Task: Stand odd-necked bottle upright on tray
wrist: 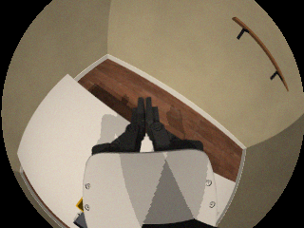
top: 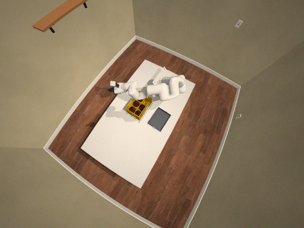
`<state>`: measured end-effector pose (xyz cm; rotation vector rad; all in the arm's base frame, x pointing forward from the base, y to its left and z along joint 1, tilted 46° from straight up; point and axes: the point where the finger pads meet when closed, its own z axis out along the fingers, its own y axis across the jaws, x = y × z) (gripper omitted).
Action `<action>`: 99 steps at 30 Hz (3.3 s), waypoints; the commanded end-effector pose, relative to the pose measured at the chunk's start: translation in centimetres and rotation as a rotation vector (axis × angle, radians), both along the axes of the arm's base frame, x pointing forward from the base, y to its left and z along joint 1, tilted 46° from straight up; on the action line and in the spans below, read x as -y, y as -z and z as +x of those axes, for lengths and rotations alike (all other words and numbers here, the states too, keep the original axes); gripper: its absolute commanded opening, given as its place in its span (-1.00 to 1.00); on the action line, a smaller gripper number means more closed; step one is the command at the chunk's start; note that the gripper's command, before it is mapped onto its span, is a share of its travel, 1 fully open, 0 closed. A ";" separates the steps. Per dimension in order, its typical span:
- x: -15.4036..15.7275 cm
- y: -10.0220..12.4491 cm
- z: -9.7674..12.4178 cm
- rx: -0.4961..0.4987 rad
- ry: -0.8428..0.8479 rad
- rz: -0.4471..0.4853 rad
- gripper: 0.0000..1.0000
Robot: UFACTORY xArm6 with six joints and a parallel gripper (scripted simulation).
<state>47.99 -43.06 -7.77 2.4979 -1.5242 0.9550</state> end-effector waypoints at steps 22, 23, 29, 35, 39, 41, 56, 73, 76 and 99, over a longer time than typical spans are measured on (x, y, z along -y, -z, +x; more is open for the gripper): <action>-2.1 -2.5 7.4 0.010 -0.739 -0.316 -1.00; -2.3 -2.6 7.6 0.011 -0.768 -0.328 -1.00; -3.7 -2.9 8.9 0.017 -0.941 -0.399 -1.00; -5.2 -3.2 9.9 0.026 -1.096 -0.463 -1.00; -6.4 -3.3 10.4 0.035 -1.212 -0.509 -1.00; -7.1 -3.4 10.7 0.041 -1.270 -0.532 -1.00; -12.0 -3.5 11.3 0.099 -1.685 -0.689 -1.00; -18.0 -3.1 9.5 0.224 -2.153 -0.845 -1.00; -19.1 -3.1 8.8 0.256 -2.238 -0.869 -1.00; -25.2 -2.5 1.6 0.605 -2.810 -0.987 -1.00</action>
